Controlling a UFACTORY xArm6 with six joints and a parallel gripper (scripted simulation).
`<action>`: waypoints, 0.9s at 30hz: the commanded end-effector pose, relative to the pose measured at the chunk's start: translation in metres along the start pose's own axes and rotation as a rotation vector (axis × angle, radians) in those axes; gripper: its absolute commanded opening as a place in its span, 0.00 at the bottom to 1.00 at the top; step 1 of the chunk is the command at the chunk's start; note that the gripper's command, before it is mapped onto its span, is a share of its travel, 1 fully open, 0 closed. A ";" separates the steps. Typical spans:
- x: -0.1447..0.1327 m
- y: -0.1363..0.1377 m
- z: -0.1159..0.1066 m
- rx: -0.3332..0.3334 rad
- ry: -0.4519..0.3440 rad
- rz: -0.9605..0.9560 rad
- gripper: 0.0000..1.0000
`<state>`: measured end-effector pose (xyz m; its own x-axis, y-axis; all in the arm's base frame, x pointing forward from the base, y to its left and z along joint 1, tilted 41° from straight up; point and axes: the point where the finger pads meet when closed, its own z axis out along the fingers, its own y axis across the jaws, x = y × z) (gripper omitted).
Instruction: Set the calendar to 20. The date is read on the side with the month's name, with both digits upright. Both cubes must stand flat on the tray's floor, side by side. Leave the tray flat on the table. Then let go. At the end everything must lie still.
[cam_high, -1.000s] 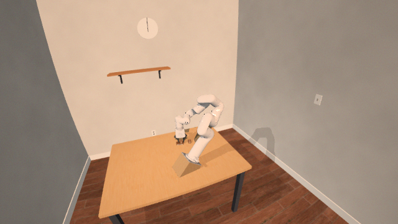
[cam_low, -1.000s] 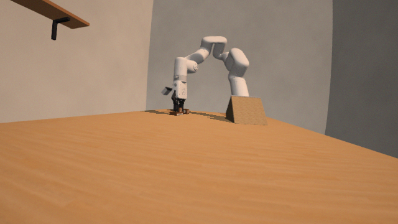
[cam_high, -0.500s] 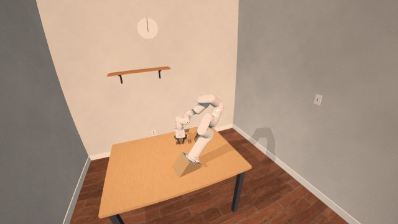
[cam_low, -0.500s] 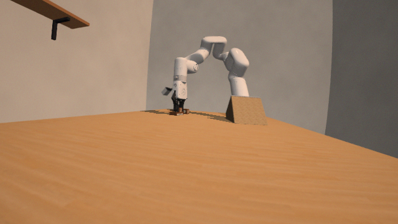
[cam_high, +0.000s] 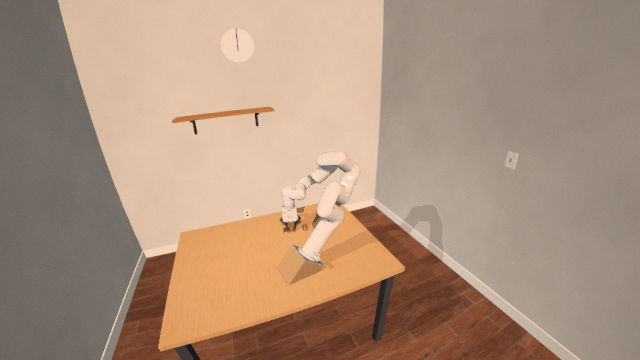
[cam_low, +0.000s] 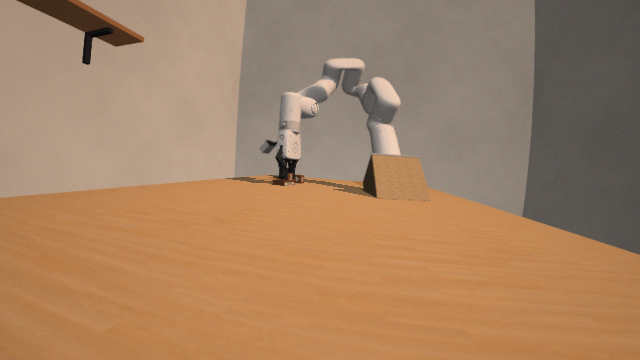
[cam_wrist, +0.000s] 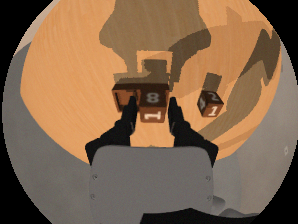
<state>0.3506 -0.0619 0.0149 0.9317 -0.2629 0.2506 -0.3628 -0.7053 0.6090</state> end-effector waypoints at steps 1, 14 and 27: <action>0.001 0.000 -0.001 0.002 0.002 0.001 0.49; 0.001 0.000 -0.001 0.002 0.002 0.001 0.29; 0.001 0.000 -0.001 0.002 0.002 0.001 0.29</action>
<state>0.3507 -0.0619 0.0149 0.9317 -0.2629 0.2507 -0.3629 -0.7054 0.6089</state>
